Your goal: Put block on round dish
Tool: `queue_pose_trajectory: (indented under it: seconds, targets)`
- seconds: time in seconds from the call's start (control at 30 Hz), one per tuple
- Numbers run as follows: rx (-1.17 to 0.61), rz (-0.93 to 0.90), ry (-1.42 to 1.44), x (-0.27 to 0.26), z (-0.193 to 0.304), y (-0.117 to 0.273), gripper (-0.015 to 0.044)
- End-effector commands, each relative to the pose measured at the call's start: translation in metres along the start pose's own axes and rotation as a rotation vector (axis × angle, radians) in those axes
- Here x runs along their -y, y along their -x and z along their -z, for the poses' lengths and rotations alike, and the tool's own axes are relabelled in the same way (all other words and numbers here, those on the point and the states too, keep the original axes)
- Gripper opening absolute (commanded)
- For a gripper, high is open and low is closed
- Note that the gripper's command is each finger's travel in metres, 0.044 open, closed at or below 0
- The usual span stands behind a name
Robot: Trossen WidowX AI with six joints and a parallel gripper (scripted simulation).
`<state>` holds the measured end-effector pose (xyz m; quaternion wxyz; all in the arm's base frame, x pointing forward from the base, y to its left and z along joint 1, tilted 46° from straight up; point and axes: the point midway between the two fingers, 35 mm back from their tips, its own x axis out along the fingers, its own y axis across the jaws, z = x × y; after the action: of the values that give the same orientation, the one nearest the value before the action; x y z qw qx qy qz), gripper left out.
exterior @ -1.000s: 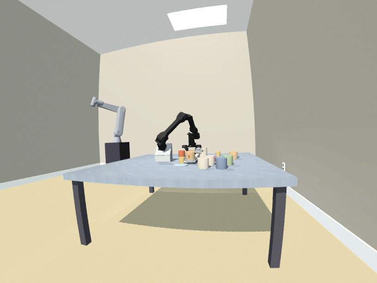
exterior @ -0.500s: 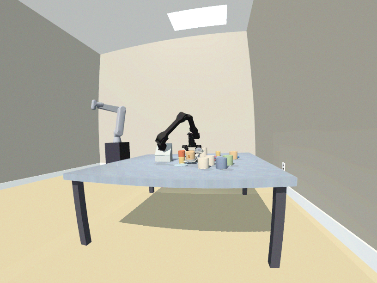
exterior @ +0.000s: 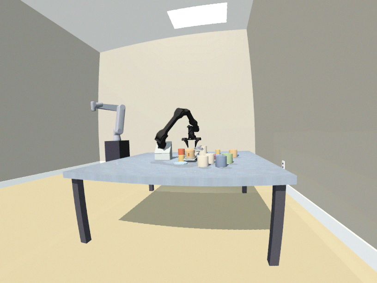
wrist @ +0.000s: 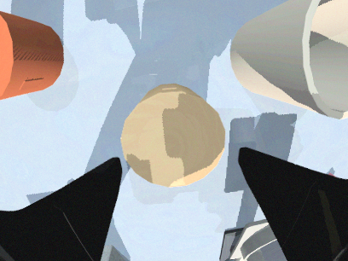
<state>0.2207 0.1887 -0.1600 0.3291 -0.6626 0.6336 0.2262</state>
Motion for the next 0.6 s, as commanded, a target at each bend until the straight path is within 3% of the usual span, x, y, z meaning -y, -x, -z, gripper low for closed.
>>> queue_pose_trajectory:
  seconds: [0.0, 0.03, 0.57]
  targets:
    - [0.037, -0.012, -0.065, 0.010, 0.001, 0.007, 0.0282]
    - [0.051, -0.017, -0.094, 0.014, 0.002, 0.009, 0.0260]
    - [0.013, -0.008, -0.488, 0.075, 0.080, 0.046, 0.0260]
